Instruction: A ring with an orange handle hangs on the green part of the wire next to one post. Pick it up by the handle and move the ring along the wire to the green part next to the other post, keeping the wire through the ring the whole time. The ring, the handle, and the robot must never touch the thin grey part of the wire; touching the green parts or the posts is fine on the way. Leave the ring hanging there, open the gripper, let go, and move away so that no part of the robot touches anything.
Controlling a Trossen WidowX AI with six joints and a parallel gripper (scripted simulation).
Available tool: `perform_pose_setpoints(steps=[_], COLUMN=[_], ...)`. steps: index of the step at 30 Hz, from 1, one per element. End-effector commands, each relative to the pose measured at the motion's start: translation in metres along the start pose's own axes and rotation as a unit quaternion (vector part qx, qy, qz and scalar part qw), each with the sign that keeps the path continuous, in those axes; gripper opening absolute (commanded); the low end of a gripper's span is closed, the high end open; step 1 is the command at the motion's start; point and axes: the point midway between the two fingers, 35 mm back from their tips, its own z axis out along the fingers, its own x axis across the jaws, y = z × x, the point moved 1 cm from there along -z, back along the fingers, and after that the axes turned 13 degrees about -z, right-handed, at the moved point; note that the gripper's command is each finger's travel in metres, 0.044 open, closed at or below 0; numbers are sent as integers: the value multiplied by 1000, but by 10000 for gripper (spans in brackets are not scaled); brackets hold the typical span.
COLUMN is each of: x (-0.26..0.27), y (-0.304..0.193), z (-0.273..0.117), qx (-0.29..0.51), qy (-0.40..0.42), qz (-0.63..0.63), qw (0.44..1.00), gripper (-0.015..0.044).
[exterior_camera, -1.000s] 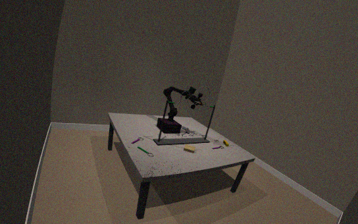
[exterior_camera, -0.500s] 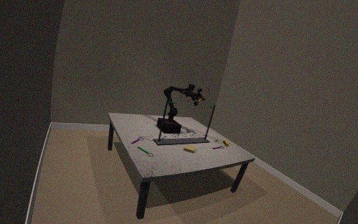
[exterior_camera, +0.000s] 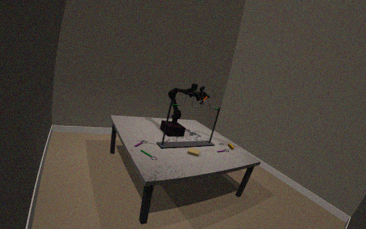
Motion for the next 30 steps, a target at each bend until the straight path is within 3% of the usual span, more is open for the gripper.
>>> perform_pose_setpoints(steps=[1,13,30], x=[11,27,29], y=[3,9,10], z=[-2,-5,-6], qx=[1,1,2], qy=[16,28,-7], qz=[24,45,-18], qw=[1000,999,1000], gripper=[-150,-150,-150])
